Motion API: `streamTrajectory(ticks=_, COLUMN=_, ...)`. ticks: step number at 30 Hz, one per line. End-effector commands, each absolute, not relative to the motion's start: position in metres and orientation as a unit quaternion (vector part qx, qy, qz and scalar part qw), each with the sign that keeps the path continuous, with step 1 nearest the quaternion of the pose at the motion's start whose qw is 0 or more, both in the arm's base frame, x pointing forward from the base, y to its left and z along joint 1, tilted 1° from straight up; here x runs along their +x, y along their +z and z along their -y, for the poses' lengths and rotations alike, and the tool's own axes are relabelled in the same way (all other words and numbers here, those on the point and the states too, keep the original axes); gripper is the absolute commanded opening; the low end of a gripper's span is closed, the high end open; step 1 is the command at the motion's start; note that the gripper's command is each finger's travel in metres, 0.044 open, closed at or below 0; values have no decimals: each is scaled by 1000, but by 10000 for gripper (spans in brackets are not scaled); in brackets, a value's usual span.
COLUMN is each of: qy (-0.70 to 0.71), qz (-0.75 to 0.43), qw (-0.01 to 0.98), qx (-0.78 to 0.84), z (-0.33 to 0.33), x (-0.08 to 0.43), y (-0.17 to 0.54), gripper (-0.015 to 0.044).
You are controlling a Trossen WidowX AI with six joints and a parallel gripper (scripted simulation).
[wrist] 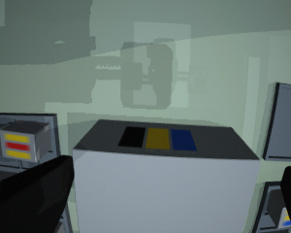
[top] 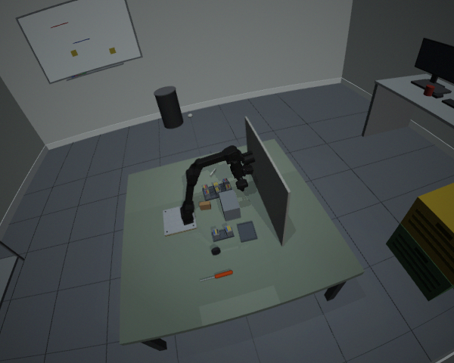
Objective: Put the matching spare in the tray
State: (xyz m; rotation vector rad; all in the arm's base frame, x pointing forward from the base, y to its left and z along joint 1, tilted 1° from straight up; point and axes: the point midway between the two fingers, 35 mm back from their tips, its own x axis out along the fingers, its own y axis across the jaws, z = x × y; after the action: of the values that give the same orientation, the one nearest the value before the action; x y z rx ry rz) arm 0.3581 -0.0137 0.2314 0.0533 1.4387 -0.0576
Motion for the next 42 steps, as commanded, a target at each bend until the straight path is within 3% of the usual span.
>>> streamTrajectory(ticks=1, qy=-31, qz=-660, qw=750, qx=32, z=16, x=357, y=231, gripper=440)
streamTrajectory(ticks=11, qy=-308, qz=-609, qw=662, qx=309, z=140, x=261, y=202, gripper=440)
streamTrajectory(ticks=20, qy=-513, qz=-474, qw=495, qx=517, z=183, x=148, y=164, gripper=440)
streamTrajectory(ticks=26, qy=-516, qz=-471, qw=491, qx=520, z=183, x=146, y=163, gripper=440)
streamTrajectory(ticks=32, qy=-516, qz=-471, qw=491, qx=520, z=179, x=145, y=133, gripper=300)
streamTrajectory(ticks=42, qy=-516, qz=-471, qw=491, qx=520, z=178, x=144, y=121, gripper=300)
